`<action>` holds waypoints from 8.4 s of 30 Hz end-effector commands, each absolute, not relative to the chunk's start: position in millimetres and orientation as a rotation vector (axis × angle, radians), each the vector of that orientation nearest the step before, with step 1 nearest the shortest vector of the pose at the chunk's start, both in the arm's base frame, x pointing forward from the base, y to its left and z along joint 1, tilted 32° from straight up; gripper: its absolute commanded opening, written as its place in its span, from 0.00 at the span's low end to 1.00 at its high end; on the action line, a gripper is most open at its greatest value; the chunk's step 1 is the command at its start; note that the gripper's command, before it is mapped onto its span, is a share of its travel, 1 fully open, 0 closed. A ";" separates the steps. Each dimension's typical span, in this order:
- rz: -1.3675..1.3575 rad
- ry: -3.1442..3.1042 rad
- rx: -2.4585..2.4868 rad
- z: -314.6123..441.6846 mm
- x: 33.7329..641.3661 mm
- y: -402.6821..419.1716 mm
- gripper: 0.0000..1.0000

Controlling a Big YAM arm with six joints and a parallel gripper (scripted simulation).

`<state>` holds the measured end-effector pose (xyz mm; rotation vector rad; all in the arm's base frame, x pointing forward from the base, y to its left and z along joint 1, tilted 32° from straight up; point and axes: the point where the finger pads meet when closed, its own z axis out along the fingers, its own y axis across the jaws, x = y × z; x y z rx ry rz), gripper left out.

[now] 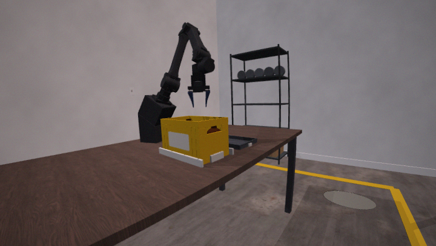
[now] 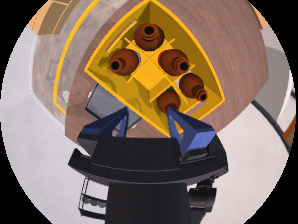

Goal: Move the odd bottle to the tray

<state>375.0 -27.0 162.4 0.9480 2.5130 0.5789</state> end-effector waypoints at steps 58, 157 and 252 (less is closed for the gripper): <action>0.581 2.533 0.952 121.1 394.8 -13.8 0.61; 0.575 2.525 0.955 121.0 392.2 -21.1 0.61; 0.577 2.504 0.945 133.8 403.0 -24.5 0.61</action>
